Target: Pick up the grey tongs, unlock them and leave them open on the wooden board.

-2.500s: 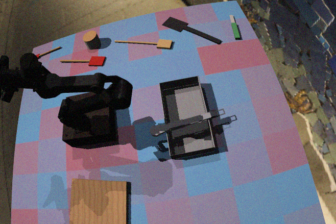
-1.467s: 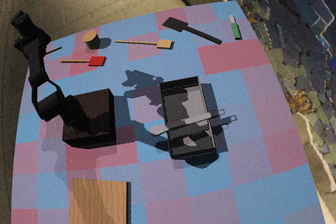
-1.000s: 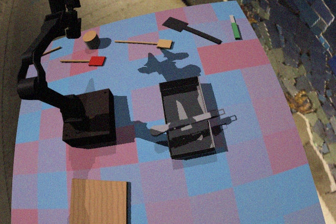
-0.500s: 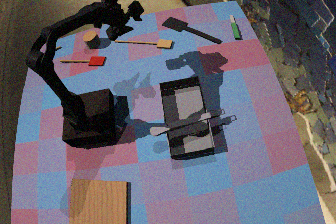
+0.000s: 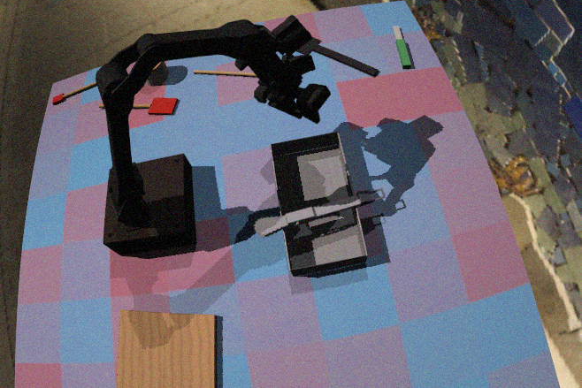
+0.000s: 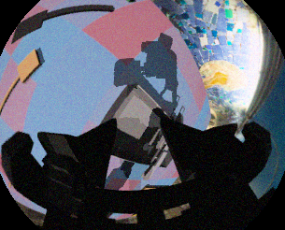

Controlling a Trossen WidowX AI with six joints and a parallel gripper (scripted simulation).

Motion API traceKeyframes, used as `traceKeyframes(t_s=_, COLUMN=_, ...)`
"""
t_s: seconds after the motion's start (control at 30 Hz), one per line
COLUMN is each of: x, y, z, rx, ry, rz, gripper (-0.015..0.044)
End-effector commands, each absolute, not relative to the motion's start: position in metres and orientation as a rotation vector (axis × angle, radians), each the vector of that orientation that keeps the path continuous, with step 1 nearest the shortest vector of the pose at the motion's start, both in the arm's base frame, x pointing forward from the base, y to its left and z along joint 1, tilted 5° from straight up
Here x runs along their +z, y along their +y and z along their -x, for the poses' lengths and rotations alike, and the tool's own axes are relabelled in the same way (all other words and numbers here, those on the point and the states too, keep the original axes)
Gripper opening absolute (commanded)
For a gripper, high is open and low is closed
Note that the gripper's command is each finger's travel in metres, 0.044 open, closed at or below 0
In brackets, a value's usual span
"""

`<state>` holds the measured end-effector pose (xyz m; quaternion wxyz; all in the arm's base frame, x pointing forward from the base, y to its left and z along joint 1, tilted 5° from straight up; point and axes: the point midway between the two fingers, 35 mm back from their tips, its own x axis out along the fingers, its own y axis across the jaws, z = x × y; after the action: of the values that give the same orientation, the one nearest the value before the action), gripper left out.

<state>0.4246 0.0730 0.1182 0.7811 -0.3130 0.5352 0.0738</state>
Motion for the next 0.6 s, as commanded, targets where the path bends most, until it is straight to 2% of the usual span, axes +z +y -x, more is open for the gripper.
traceKeyframes(t_s=0.0, x=0.101, y=0.014, z=-0.432, rx=-0.044, ry=1.29, rz=0.542, gripper=0.026)
traceKeyframes(t_s=0.2, x=0.076, y=-0.074, z=-0.425, rx=-0.383, ry=1.462, rz=0.314, gripper=0.026)
traceKeyframes(t_s=0.57, x=0.075, y=-0.079, z=-0.42, rx=-0.394, ry=1.467, rz=0.307, gripper=0.026)
